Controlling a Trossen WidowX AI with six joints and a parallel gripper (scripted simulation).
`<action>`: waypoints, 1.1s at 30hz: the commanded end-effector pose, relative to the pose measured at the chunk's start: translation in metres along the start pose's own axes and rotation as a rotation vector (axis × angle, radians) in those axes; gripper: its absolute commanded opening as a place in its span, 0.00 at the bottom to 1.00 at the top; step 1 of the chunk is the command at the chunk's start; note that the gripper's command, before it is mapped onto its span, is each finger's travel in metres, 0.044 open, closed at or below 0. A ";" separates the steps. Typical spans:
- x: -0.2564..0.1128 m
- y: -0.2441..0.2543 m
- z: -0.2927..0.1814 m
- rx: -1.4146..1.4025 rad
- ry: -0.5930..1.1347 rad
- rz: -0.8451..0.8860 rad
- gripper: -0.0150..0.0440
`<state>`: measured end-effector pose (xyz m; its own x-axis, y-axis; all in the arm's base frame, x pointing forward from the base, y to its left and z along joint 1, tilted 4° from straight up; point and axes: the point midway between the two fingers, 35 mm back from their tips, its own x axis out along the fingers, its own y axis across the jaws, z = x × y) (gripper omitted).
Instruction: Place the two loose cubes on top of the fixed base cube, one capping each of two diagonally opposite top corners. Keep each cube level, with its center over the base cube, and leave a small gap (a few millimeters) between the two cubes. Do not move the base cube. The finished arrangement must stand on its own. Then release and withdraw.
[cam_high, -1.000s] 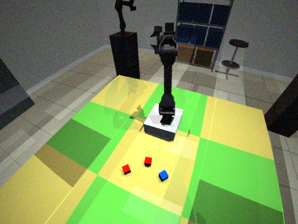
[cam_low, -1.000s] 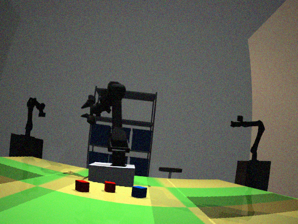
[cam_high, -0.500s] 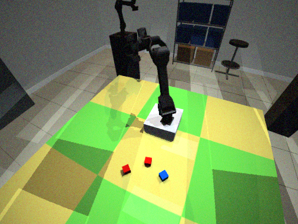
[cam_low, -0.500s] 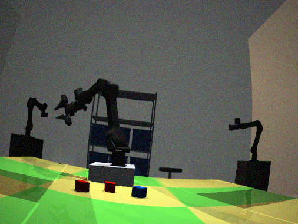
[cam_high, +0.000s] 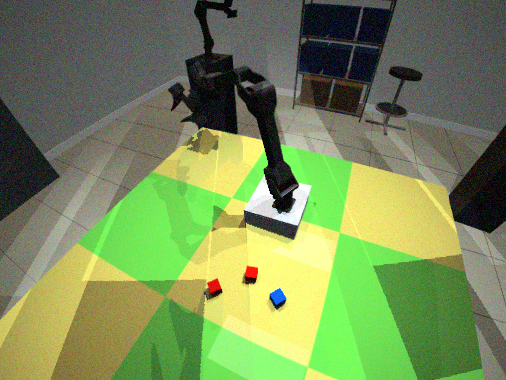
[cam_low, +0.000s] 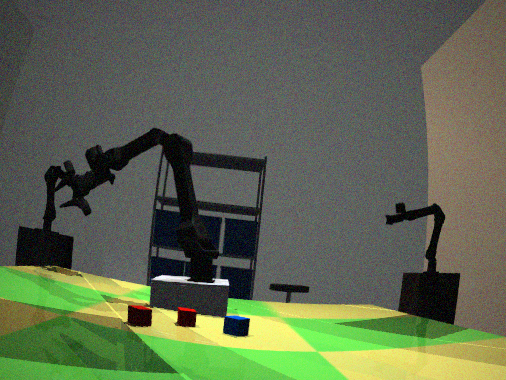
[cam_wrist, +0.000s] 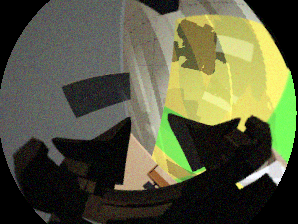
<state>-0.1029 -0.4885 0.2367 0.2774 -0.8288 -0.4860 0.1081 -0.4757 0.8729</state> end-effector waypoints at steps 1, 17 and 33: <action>0.023 -0.006 -0.047 -0.072 0.072 -0.066 0.70; 0.060 -0.045 -0.239 -0.438 0.363 -0.285 0.70; 0.020 -0.118 -0.405 -0.910 0.643 -0.454 0.70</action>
<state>0.2574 -0.3563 0.1493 0.4642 -0.2672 -0.8444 0.8397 -0.1706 0.5156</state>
